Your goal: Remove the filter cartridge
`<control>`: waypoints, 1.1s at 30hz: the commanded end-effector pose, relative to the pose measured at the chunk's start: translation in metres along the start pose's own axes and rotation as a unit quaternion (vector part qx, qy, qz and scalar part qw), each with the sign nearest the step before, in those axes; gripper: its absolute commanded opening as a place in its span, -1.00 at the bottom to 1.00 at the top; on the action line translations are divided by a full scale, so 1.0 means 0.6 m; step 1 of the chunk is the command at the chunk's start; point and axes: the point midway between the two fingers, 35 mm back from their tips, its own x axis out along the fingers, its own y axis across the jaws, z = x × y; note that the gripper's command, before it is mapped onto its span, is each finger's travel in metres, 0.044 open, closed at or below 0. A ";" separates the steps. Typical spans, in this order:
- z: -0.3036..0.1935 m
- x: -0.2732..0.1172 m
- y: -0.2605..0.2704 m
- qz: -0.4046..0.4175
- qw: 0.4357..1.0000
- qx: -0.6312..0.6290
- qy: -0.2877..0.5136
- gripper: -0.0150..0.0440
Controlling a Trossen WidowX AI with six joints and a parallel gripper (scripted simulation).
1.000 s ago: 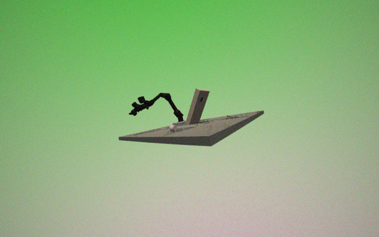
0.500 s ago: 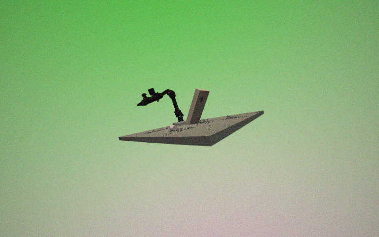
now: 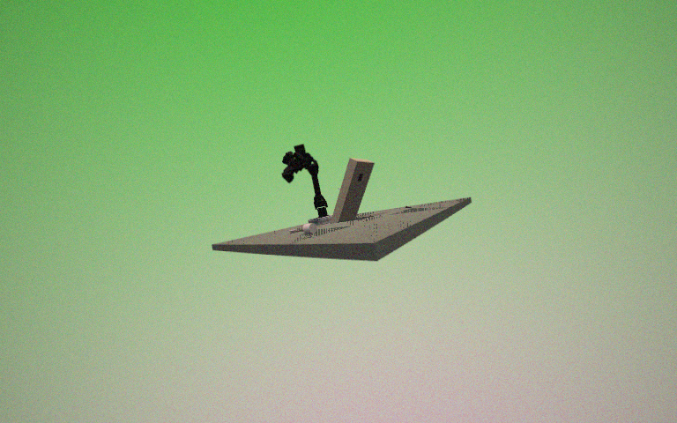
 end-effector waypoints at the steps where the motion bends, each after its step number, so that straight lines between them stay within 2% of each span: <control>1: -0.069 -0.085 0.063 0.066 0.991 0.082 0.083 -0.17; 7: -0.145 -0.208 0.114 0.121 0.955 0.178 0.202 -0.17; 13: -0.207 -0.338 0.128 0.136 0.898 0.257 0.331 -0.17; 19: -0.255 -0.465 0.107 0.109 0.824 0.313 0.459 -0.17; 25: -0.286 -0.578 0.055 0.045 0.744 0.344 0.571 -0.17; 33: -0.288 -0.588 0.048 0.037 0.736 0.345 0.581 -0.17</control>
